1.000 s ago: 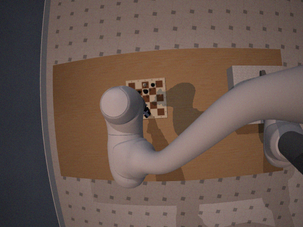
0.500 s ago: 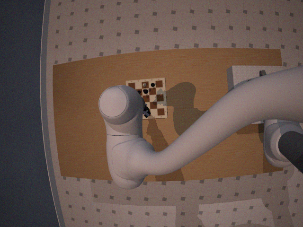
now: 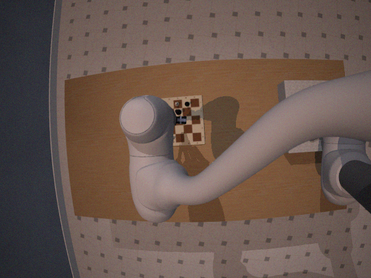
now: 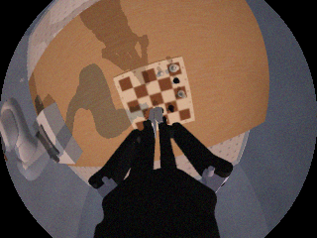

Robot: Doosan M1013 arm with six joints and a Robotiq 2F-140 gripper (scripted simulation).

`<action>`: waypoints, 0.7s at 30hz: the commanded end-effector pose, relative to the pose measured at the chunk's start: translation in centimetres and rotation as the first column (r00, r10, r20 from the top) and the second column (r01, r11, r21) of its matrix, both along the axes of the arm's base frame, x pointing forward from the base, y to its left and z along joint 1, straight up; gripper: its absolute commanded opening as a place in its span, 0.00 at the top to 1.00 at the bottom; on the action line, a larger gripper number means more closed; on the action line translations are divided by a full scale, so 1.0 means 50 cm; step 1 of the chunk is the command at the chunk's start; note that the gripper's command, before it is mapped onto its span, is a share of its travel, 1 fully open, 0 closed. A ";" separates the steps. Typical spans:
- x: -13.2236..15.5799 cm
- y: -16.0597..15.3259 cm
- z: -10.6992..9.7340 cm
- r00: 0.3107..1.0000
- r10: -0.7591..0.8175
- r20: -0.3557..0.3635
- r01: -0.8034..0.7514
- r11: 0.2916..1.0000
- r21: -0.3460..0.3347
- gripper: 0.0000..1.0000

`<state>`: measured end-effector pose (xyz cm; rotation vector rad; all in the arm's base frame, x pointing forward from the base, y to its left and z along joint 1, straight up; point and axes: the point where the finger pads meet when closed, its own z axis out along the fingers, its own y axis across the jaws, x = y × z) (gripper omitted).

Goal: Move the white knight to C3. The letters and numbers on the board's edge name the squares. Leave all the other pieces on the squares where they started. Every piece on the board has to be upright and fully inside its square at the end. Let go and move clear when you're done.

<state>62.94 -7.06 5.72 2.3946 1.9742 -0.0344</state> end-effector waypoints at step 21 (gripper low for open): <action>0.000 -0.004 -0.035 0.994 0.108 -0.001 -0.108 0.993 0.038 1.00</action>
